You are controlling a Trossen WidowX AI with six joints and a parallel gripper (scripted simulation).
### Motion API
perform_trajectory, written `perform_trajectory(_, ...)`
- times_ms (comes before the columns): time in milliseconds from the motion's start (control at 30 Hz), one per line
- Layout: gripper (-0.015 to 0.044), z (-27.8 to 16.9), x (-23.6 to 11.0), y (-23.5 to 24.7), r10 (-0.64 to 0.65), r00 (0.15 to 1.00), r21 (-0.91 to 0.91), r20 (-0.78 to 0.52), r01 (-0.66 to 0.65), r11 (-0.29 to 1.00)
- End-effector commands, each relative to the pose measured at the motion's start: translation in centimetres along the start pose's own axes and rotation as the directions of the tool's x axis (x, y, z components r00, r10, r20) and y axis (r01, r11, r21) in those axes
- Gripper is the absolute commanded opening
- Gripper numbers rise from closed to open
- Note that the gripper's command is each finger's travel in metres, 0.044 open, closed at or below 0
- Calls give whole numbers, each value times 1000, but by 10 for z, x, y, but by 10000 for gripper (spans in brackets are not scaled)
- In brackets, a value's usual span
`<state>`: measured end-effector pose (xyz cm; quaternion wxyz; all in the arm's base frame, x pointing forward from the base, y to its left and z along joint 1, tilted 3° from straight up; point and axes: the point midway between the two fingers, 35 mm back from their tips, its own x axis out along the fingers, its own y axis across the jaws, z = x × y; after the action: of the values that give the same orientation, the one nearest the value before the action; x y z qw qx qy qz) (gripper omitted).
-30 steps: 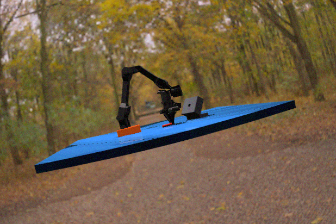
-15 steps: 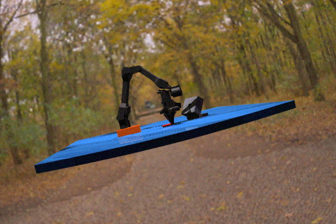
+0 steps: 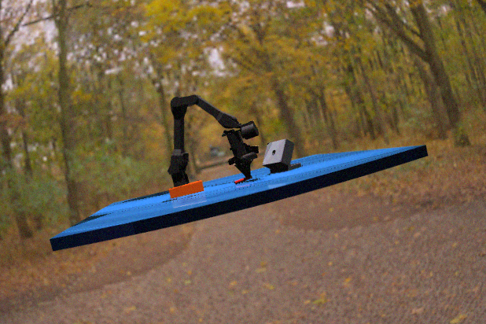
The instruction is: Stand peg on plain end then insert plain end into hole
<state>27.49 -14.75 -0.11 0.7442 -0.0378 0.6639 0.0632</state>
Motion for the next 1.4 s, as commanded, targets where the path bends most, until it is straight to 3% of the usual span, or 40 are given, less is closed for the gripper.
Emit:
perform_trajectory(0, 51, -1, -3, 0, 0, 999, -4, 38, 0, 1000)
perform_trajectory(1367, 51, -19, -24, 0, -2, 925, -1, 381, 3, 1000)
